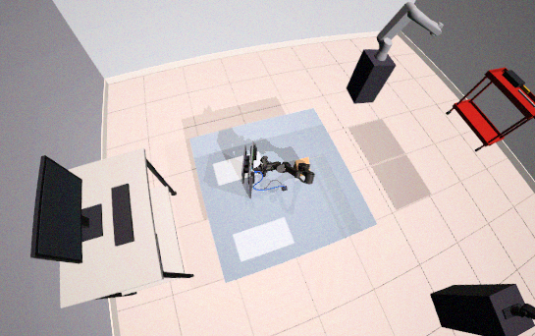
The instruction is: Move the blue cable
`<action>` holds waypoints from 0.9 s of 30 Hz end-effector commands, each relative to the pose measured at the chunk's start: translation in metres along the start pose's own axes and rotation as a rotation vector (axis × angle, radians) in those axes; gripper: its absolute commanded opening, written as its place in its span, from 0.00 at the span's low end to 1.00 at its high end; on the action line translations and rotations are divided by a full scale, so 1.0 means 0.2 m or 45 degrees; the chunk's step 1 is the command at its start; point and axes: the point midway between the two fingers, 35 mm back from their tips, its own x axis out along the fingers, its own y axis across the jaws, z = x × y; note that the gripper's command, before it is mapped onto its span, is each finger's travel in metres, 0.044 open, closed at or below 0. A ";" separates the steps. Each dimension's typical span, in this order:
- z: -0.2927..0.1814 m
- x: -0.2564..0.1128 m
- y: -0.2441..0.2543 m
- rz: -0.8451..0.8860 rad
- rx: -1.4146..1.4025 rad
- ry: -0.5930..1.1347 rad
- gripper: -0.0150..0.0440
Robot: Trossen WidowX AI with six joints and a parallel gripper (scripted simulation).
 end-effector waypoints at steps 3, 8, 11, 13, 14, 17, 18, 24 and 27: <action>0.00 0.01 0.01 0.015 0.001 -0.001 0.25; 0.00 0.01 0.01 0.015 0.001 -0.001 0.25; 0.00 0.02 0.01 0.015 0.001 -0.001 0.25; 0.00 0.02 0.01 0.015 0.001 -0.001 0.25; 0.00 0.02 0.01 0.016 0.001 -0.001 0.25; 0.00 0.02 0.01 0.016 0.001 -0.001 0.25; 0.00 0.02 0.01 0.016 0.001 -0.001 0.25; 0.00 0.03 0.01 0.016 0.000 -0.001 0.25; 0.01 0.03 0.01 0.016 0.000 -0.001 0.25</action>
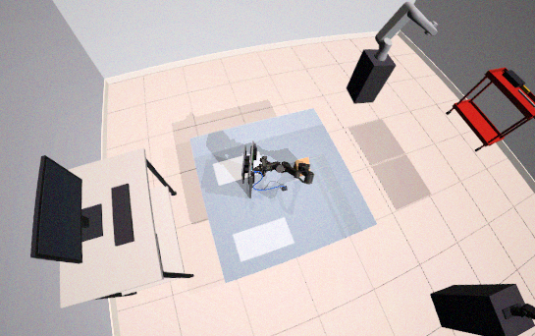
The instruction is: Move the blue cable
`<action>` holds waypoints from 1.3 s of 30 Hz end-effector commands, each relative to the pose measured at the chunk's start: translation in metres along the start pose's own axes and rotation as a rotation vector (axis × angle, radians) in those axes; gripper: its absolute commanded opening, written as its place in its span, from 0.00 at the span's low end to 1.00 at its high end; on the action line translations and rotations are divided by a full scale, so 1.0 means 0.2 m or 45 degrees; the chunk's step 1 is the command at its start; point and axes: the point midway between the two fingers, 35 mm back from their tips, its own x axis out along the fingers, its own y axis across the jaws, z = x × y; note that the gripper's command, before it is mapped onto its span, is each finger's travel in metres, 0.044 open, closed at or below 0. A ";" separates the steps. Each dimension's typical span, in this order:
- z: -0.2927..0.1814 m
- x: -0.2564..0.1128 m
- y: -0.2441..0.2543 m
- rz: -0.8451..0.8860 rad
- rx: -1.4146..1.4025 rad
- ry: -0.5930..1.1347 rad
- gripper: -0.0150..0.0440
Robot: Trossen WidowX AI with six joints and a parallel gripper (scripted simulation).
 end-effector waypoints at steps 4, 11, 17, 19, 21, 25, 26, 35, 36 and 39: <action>0.00 0.01 0.01 0.015 0.001 -0.001 0.25; 0.00 0.02 0.01 0.015 0.001 -0.001 0.25; 0.00 0.02 0.01 0.016 0.001 -0.001 0.25; 0.00 0.02 0.01 0.016 0.001 -0.001 0.25; 0.00 0.02 0.01 0.016 0.000 -0.001 0.25; 0.01 0.03 0.01 0.016 0.000 -0.001 0.25; 0.01 0.03 0.01 0.016 0.000 -0.001 0.25; 0.01 0.03 0.01 0.017 0.000 -0.001 0.25; 0.01 0.03 0.01 0.017 0.000 -0.001 0.25; 0.01 0.04 0.01 0.017 0.000 0.000 0.25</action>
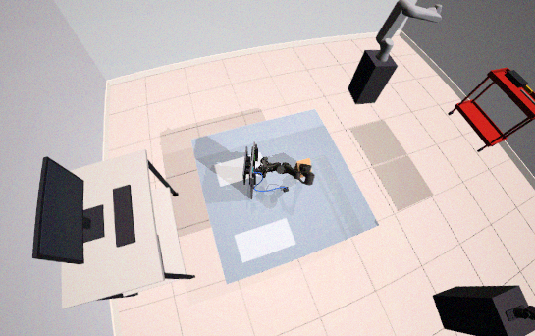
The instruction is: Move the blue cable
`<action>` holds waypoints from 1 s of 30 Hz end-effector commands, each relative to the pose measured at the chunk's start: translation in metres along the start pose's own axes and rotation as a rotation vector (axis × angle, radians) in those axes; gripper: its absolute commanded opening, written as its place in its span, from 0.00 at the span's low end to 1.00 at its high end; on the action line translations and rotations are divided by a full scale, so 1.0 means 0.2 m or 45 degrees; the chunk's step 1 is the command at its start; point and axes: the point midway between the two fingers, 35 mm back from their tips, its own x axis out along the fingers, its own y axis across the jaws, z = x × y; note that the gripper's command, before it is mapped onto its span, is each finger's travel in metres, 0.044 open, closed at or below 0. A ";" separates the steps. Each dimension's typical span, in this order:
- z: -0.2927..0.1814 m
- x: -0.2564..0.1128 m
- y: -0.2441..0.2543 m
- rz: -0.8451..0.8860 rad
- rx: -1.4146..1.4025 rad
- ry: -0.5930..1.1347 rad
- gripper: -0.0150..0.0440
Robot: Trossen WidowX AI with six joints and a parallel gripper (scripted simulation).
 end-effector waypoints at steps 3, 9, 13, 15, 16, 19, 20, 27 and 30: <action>0.00 0.01 0.01 0.015 0.001 -0.001 0.25; 0.00 0.02 0.01 0.015 0.001 -0.001 0.25; 0.00 0.02 0.01 0.016 0.001 -0.001 0.25; 0.00 0.02 0.01 0.016 0.001 -0.001 0.25; 0.00 0.02 0.01 0.016 0.001 -0.001 0.25; 0.00 0.02 0.01 0.016 0.001 -0.001 0.25; 0.00 0.02 0.01 0.016 0.001 -0.001 0.25; 0.01 0.03 0.01 0.016 0.000 -0.001 0.25; 0.01 0.03 0.01 0.017 0.000 -0.001 0.25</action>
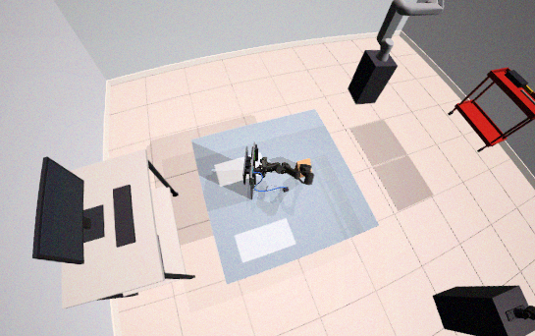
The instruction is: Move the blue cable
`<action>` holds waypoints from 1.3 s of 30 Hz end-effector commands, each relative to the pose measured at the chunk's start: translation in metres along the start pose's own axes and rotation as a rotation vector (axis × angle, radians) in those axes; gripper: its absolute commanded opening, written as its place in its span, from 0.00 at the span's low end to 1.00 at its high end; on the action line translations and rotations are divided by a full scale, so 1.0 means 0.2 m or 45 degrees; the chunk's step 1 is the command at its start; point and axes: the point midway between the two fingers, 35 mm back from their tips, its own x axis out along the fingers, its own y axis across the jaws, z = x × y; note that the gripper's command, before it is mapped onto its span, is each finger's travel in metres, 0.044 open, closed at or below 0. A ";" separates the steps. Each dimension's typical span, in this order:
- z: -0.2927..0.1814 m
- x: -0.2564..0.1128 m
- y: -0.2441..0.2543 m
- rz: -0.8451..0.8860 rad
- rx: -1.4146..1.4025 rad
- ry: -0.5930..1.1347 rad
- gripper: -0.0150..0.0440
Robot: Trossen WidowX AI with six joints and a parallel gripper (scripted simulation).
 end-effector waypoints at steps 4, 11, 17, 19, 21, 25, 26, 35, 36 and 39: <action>0.00 0.01 0.01 0.015 0.001 -0.001 0.25; 0.00 0.02 0.01 0.015 0.001 -0.001 0.25; 0.00 0.02 0.01 0.016 0.001 -0.001 0.25; 0.00 0.02 0.01 0.016 0.001 -0.001 0.25; 0.00 0.01 0.00 0.001 0.000 0.001 0.34; 0.00 0.01 0.00 0.001 0.000 0.001 0.52; 0.00 0.01 0.00 0.001 0.000 0.001 0.57; 0.00 0.01 0.00 0.001 0.000 0.001 0.97; 0.00 0.00 0.00 0.001 0.000 0.001 1.00; 0.00 -0.01 0.00 0.001 0.000 0.000 1.00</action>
